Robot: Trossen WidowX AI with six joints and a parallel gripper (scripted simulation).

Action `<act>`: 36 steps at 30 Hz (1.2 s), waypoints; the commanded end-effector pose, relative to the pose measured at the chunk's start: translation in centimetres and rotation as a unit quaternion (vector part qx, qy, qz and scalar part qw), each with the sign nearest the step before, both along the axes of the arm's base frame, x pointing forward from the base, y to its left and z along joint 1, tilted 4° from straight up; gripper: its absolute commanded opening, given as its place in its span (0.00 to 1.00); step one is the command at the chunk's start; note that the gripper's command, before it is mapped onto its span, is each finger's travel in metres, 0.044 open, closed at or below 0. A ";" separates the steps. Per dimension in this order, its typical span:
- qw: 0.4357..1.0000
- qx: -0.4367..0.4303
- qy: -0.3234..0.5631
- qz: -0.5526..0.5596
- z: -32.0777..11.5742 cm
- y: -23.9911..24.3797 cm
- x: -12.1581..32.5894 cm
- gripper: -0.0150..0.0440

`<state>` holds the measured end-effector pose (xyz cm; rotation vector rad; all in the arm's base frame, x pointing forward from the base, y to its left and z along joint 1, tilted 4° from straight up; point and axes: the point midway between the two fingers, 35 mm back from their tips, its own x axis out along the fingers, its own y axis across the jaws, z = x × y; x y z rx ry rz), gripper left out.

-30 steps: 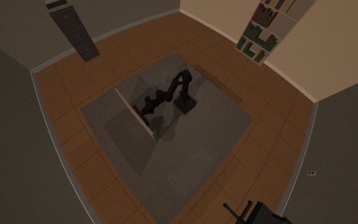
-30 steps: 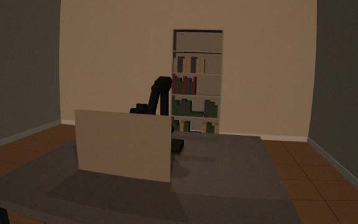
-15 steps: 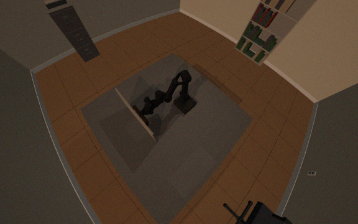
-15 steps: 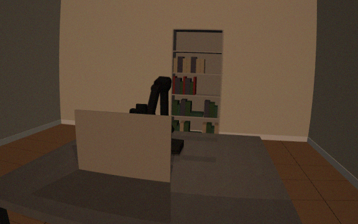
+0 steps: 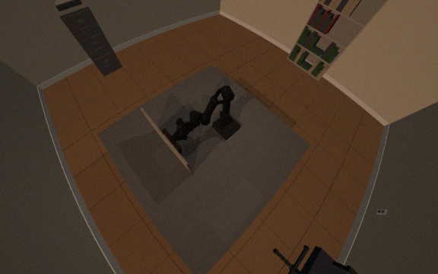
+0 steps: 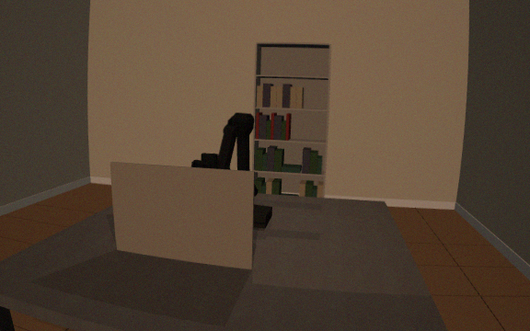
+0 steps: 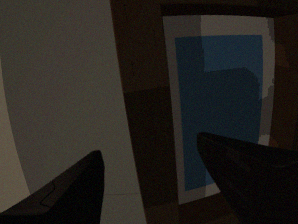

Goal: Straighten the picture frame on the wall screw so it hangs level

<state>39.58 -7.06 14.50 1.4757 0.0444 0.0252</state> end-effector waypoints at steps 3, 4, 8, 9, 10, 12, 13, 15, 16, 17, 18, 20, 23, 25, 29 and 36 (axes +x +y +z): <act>1.000 0.002 0.001 -0.003 0.0 -0.1 0.0 0.69; 1.000 0.002 0.001 -0.003 0.0 -0.1 0.0 0.69; 1.000 0.002 0.001 -0.003 0.0 -0.1 0.1 0.69; 1.000 0.002 0.001 -0.003 0.0 -0.1 0.1 0.69; 1.000 0.002 0.001 -0.003 0.0 -0.1 0.1 0.69; 1.000 0.002 0.001 -0.003 0.0 -0.1 0.1 0.69; 1.000 0.002 0.001 -0.003 0.0 -0.1 0.1 0.69; 1.000 0.002 0.001 -0.003 0.0 -0.1 0.1 0.69; 1.000 0.002 0.001 -0.003 0.0 -0.1 0.1 0.69; 1.000 0.002 0.001 -0.003 0.0 -0.1 0.1 0.69; 1.000 0.002 0.001 -0.003 0.0 -0.1 0.1 0.69; 1.000 0.002 0.001 -0.003 0.0 -0.1 0.1 0.69; 1.000 0.002 0.001 -0.003 0.0 -0.1 0.1 0.61; 1.000 0.002 0.001 -0.003 0.0 -0.1 0.1 0.52; 1.000 0.002 0.001 -0.003 0.0 -0.1 0.1 0.37; 1.000 0.002 0.001 -0.003 0.0 -0.1 0.1 0.29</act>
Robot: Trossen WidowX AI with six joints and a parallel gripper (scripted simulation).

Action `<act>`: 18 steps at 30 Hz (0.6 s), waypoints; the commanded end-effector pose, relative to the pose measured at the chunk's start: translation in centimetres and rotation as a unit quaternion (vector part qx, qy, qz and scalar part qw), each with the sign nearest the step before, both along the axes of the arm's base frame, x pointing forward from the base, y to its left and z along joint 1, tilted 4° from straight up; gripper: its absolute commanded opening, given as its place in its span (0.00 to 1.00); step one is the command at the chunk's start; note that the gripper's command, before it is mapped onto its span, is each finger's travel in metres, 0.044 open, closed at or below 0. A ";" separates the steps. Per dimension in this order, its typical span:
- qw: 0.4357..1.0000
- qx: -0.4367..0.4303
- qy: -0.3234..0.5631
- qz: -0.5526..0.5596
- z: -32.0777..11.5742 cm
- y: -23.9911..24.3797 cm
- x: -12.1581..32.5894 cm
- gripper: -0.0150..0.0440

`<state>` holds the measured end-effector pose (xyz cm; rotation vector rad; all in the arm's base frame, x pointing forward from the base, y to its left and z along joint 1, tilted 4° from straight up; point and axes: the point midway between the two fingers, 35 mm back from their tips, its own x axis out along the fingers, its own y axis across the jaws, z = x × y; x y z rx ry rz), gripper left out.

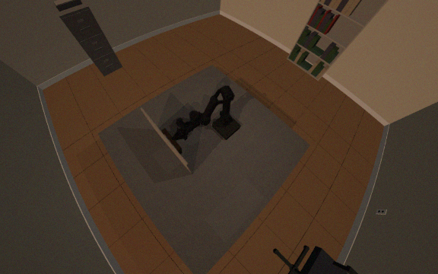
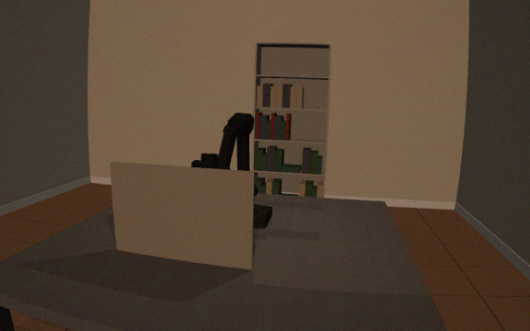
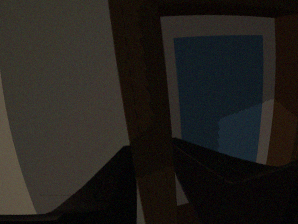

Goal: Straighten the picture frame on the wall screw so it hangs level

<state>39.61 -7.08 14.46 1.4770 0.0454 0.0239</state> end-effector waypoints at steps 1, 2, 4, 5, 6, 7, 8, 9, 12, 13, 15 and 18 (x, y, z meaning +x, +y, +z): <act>1.000 0.002 0.000 -0.002 0.0 -0.1 0.0 0.25; 1.000 0.002 0.000 -0.002 0.0 -0.1 0.0 0.25; 1.000 0.002 0.000 -0.002 0.0 -0.1 0.0 0.25; 1.000 0.002 0.000 -0.002 0.0 -0.1 0.0 0.25; 1.000 0.002 0.000 -0.002 0.0 -0.1 0.0 0.25; 1.000 0.002 0.000 -0.002 0.0 -0.1 0.0 0.25; 1.000 0.002 0.000 -0.002 0.0 -0.1 0.0 0.25; 1.000 0.002 0.000 -0.002 0.0 -0.1 0.0 0.25; 1.000 0.002 0.000 -0.002 0.1 0.0 0.0 0.25; 1.000 0.002 0.000 -0.002 0.1 0.0 0.0 0.25; 1.000 0.002 0.000 -0.002 0.2 0.0 0.0 0.25; 1.000 0.002 0.000 -0.002 0.3 0.0 0.0 0.25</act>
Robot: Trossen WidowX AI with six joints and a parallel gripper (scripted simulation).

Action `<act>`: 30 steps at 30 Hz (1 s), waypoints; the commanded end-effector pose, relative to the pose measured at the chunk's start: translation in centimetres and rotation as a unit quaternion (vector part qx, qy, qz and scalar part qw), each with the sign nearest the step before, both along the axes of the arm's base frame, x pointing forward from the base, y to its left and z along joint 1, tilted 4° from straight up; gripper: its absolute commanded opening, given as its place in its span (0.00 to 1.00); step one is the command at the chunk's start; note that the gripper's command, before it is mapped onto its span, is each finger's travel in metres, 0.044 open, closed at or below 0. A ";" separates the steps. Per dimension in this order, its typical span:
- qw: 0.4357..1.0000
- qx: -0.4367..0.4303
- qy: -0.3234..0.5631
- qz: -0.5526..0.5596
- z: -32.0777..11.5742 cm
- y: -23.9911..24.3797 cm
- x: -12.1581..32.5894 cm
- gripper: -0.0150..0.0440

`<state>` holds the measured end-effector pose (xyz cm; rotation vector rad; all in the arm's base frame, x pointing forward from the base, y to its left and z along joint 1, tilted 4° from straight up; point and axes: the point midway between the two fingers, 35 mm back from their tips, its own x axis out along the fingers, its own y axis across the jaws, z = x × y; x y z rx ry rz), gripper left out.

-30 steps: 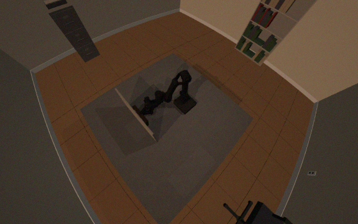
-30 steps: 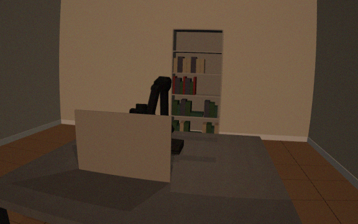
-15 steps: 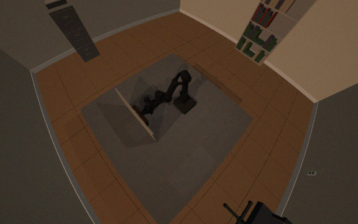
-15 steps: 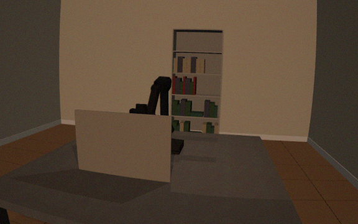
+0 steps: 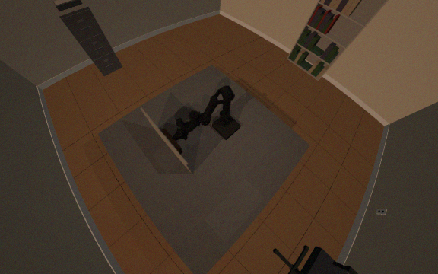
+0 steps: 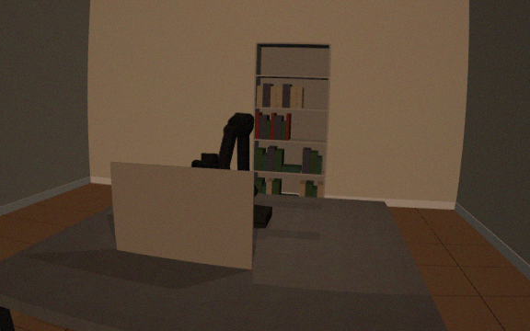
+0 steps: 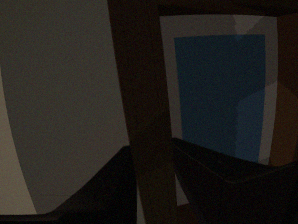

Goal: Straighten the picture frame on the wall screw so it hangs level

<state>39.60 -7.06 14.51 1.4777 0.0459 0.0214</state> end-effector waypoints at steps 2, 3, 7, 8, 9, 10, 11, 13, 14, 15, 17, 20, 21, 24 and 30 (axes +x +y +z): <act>1.000 0.001 -0.001 -0.002 0.3 0.0 0.0 0.25; 1.000 0.001 -0.001 -0.002 0.3 0.0 0.0 0.25; 1.000 0.001 -0.001 -0.002 0.4 0.0 0.0 0.25; 1.000 0.001 -0.001 -0.002 0.5 0.0 0.0 0.25; 1.000 0.001 -0.001 -0.002 0.5 0.0 0.0 0.25; 1.000 0.001 -0.001 -0.002 0.5 0.0 0.0 0.25; 1.000 0.001 -0.001 -0.002 0.6 0.1 0.0 0.25; 1.000 0.001 -0.001 -0.002 0.6 0.1 0.0 0.25; 1.000 0.001 -0.001 -0.002 0.7 0.1 0.0 0.25; 1.000 0.001 -0.001 -0.002 0.7 0.1 0.0 0.25; 1.000 0.001 -0.001 -0.002 0.8 0.1 0.0 0.25; 1.000 0.001 -0.001 -0.002 0.9 0.1 0.0 0.25; 1.000 0.001 -0.001 -0.002 0.9 0.1 0.0 0.25; 1.000 0.001 -0.001 -0.002 1.0 0.1 0.0 0.25; 1.000 0.001 -0.001 -0.002 1.2 0.1 0.0 0.25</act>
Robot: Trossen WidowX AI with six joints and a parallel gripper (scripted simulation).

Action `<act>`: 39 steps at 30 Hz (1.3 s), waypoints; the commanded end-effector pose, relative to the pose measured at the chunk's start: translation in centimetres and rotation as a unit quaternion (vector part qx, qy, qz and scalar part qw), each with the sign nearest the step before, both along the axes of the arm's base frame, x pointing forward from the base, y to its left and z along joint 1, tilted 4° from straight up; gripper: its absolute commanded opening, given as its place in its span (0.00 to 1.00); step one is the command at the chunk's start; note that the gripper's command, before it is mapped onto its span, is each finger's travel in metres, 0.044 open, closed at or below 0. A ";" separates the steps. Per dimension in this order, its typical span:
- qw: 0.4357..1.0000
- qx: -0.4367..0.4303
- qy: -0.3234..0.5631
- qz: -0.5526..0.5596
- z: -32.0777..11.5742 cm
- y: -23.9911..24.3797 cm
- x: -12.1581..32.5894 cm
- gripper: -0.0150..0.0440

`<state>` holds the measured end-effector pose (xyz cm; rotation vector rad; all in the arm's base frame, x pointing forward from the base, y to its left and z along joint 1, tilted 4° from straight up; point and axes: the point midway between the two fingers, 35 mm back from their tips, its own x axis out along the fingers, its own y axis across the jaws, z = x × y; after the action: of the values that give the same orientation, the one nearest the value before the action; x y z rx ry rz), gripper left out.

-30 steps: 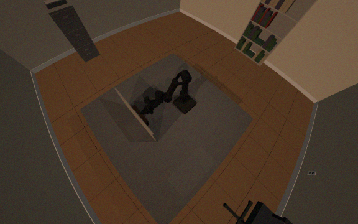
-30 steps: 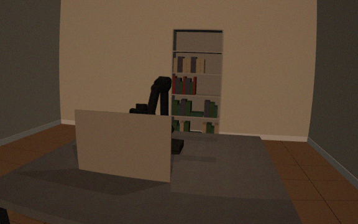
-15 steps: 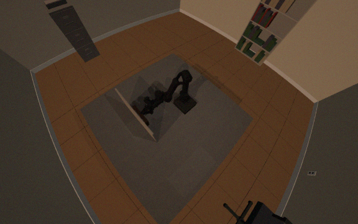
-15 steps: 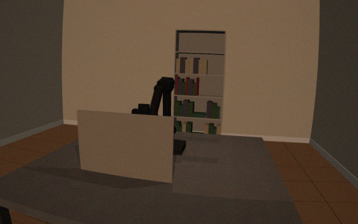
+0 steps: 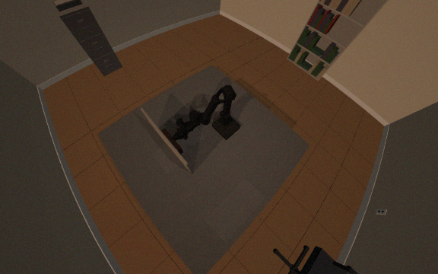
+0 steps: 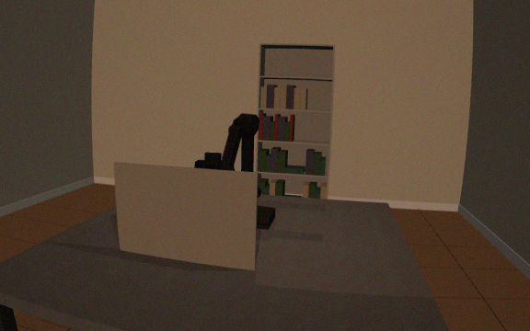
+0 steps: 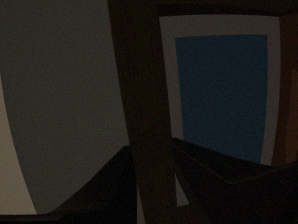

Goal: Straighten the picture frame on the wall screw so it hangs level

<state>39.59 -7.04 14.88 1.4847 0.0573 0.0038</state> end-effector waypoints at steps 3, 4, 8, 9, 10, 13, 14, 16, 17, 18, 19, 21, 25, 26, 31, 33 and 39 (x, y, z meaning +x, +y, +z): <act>1.000 -0.002 -0.011 0.001 0.9 0.1 0.1 0.25; 1.000 -0.002 -0.011 0.001 1.0 0.1 0.1 0.25; 1.000 -0.002 -0.011 0.001 1.1 0.1 0.1 0.25; 1.000 -0.002 -0.011 0.001 1.1 0.1 0.1 0.25; 1.000 -0.002 -0.011 0.001 1.2 0.1 0.1 0.25; 1.000 -0.002 -0.011 0.001 1.2 0.1 0.1 0.25; 1.000 -0.002 -0.011 0.001 1.2 0.1 0.1 0.25; 1.000 -0.002 -0.011 0.001 1.2 0.1 0.1 0.25; 1.000 -0.002 -0.011 0.001 1.1 0.1 0.1 0.25; 1.000 -0.002 -0.011 0.001 1.1 0.1 0.1 0.25; 1.000 -0.002 -0.011 0.001 1.1 0.1 0.1 0.25; 1.000 -0.002 -0.011 0.001 1.1 0.1 0.1 0.25; 1.000 -0.002 -0.011 0.001 1.0 0.1 0.1 0.25; 1.000 -0.002 -0.011 0.001 1.0 0.1 0.1 0.25; 1.000 -0.002 -0.011 0.001 1.0 0.1 0.1 0.25; 1.000 -0.002 -0.011 0.001 1.0 0.1 0.1 0.25; 1.000 -0.002 -0.011 0.001 1.1 0.0 0.1 0.25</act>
<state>39.57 -6.95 15.58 1.4819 0.0503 0.0112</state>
